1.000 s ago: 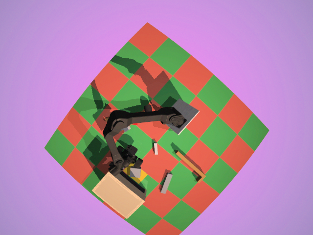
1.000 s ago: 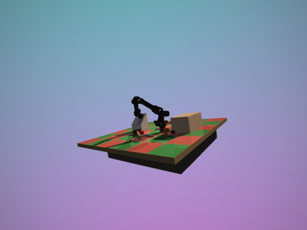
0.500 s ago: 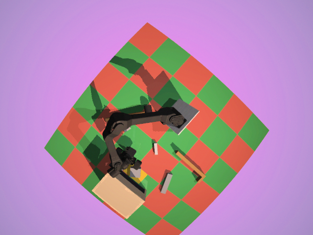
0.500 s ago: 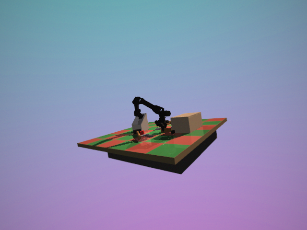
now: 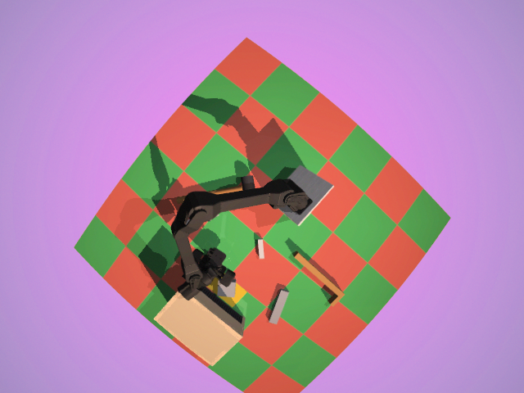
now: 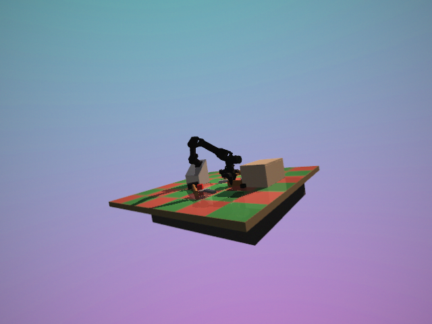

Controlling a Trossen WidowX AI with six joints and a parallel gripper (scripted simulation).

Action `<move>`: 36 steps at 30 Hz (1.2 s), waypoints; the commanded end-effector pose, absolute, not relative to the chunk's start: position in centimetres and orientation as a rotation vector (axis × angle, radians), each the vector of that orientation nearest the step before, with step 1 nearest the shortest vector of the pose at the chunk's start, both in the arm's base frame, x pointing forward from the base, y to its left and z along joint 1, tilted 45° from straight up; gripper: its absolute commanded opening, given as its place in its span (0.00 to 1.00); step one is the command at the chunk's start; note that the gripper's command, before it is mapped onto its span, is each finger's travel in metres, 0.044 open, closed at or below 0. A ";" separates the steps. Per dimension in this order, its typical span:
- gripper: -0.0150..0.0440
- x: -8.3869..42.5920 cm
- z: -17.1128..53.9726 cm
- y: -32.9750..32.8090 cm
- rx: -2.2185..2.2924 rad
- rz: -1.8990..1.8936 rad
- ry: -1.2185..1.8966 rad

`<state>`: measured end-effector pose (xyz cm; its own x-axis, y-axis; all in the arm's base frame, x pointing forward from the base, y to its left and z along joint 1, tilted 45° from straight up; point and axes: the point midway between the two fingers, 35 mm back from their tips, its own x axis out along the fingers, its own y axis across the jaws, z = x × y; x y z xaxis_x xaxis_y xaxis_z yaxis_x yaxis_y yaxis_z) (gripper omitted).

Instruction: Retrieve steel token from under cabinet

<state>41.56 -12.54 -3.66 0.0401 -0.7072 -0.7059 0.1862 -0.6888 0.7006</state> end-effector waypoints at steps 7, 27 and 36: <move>0.25 42.6 -3.6 -12.5 1.678 -1.715 -0.541; 0.25 42.2 -5.3 -11.0 1.679 -1.716 -0.540; 0.25 42.0 -5.8 -10.5 1.679 -1.716 -0.539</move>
<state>42.24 -11.01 -5.12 0.0520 -0.7129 -0.6994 0.1663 -0.6844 0.7099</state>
